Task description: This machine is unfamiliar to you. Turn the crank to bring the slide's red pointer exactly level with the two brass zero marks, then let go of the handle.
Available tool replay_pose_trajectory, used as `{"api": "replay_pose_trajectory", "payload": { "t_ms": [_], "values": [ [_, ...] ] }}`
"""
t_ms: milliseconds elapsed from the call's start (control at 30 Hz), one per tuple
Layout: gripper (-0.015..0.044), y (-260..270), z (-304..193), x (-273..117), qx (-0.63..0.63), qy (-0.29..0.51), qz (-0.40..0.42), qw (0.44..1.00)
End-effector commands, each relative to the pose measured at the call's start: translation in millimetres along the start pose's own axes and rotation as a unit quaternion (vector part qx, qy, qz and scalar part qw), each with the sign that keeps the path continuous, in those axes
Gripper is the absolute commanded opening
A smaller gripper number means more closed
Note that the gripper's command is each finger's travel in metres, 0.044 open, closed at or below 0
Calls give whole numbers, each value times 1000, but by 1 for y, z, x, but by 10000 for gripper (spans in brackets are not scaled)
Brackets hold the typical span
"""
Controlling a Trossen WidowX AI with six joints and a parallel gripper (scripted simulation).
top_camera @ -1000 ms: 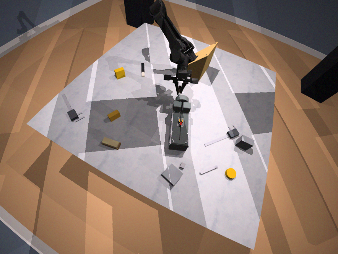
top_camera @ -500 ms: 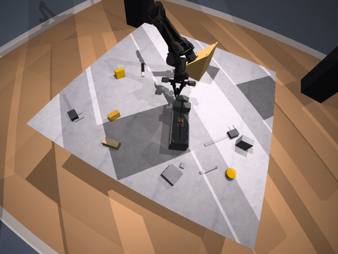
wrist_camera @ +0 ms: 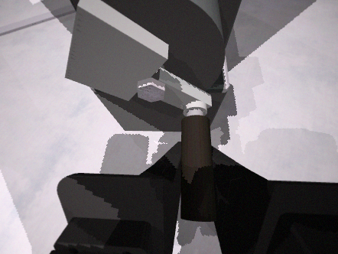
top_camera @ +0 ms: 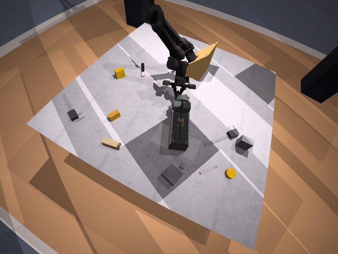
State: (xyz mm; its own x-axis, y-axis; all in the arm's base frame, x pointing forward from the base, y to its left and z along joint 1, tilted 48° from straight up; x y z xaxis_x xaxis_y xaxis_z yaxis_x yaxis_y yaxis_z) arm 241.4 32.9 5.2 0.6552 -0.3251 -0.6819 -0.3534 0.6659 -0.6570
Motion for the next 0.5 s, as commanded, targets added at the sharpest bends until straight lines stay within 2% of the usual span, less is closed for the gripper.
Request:
{"api": "replay_pose_trajectory", "payload": {
  "t_ms": [0,467],
  "values": [
    [0,4,-5,5,0,3,3,1000],
    [0,24,-11,9,0,3,3,1000]
  ]
}}
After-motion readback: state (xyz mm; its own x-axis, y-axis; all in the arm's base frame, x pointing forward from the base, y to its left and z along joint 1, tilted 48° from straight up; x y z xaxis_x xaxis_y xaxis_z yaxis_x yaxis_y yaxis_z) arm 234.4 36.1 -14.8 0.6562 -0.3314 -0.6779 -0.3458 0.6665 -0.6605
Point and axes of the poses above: the point midway between the two fingers, 35 mm back from their tips, its own x axis out along the fingers, its own y axis across the jaws, z = x × y, the point moved 9 cm from there along -x, back along the fingers, and after that the axes turned 5 degrees about x, right-handed, at the moved point
